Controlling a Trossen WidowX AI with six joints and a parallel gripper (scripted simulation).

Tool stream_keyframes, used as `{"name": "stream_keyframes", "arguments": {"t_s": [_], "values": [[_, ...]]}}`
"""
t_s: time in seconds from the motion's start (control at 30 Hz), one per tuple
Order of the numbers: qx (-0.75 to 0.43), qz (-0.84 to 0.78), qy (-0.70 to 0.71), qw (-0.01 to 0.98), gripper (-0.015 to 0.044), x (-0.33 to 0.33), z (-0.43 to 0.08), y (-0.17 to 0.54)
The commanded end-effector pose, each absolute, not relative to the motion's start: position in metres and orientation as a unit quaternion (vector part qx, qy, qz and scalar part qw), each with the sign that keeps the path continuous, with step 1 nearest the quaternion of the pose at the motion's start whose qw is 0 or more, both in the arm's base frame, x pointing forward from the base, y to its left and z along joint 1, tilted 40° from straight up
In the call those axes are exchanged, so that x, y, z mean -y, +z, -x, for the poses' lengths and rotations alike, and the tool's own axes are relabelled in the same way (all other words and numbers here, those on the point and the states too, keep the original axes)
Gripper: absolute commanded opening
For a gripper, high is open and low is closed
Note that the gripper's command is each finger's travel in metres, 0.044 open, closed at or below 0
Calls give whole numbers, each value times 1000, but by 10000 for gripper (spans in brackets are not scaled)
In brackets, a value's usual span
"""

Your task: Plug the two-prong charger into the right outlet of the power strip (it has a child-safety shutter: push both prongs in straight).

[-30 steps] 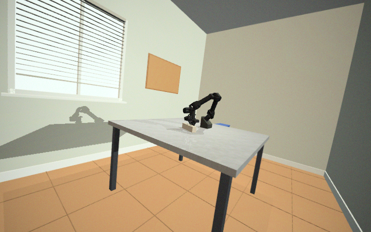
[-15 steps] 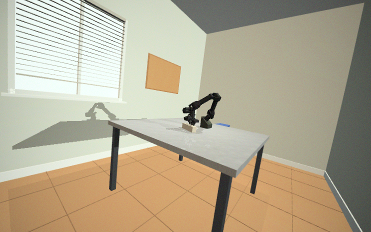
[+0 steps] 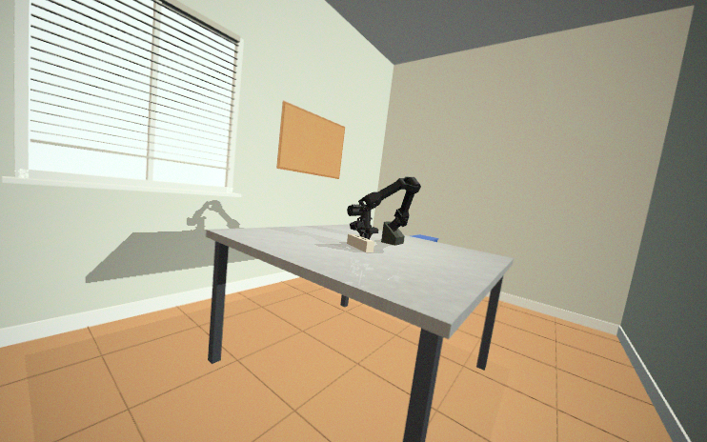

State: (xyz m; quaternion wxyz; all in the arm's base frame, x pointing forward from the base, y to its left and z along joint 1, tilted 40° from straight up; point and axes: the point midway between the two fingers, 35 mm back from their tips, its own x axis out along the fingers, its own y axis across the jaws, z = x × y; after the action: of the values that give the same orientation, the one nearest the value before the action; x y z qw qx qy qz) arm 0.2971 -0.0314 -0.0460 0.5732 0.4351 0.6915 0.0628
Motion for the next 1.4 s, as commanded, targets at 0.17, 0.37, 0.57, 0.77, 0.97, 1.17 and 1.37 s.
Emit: {"name": "stream_keyframes", "arguments": {"t_s": [0.17, 0.37, 0.57, 0.77, 0.97, 1.17, 1.37], "values": [[-685, -428, 63, 586, 0, 36, -306, -49], [-685, -428, 63, 586, 0, 36, -305, -49], [-685, -428, 63, 586, 0, 35, -304, -49], [-685, -428, 63, 586, 0, 35, -304, -48], [-685, -428, 63, 586, 0, 35, -303, -48], [-685, -428, 63, 586, 0, 35, -302, -47], [-685, -428, 63, 586, 0, 35, -302, -47]]}}
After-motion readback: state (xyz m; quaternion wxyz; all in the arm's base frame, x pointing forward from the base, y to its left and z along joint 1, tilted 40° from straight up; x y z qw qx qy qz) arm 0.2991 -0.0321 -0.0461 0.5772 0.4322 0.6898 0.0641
